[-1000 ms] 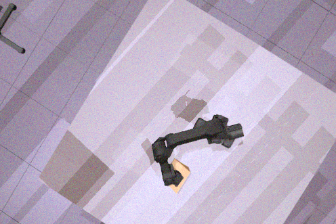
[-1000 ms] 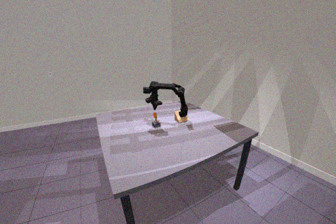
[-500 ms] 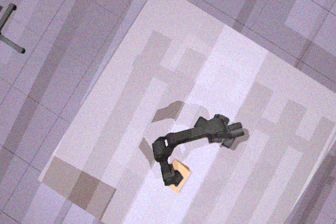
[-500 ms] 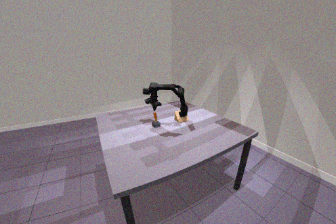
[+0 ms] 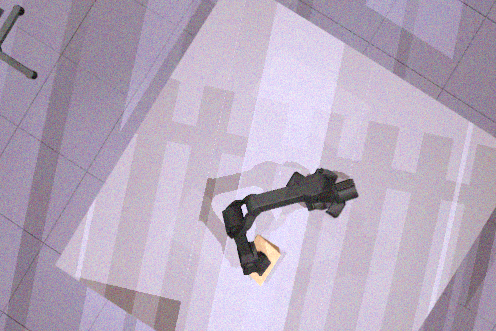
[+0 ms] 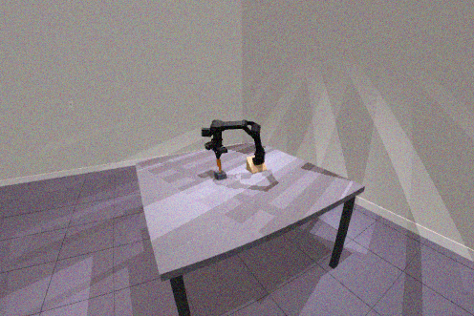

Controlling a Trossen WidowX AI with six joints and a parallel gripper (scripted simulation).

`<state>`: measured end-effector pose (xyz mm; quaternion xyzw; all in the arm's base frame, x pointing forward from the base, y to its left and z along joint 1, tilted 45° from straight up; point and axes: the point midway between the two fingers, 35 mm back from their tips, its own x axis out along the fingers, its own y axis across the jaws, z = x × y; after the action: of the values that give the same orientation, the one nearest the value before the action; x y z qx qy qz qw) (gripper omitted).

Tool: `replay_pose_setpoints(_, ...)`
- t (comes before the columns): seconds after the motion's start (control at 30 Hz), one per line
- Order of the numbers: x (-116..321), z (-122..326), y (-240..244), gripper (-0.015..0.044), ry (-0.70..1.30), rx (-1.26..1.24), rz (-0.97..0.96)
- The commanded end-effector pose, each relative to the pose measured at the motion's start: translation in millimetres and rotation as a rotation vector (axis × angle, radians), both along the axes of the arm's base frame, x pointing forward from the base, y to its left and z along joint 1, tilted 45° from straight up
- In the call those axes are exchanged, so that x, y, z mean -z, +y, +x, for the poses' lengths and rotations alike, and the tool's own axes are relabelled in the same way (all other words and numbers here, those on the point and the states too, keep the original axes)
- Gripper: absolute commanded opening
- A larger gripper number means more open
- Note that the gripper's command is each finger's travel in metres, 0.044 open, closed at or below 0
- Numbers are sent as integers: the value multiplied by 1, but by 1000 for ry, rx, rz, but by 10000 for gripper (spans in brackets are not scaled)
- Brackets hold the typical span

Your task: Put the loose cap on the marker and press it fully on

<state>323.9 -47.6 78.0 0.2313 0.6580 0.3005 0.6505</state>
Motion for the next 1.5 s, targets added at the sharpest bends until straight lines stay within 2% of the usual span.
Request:
replay_pose_setpoints(0.0,6,-2,9,0,10,-2,7)
replay_pose_setpoints(1.47,8,0,12,0,10,-2,7)
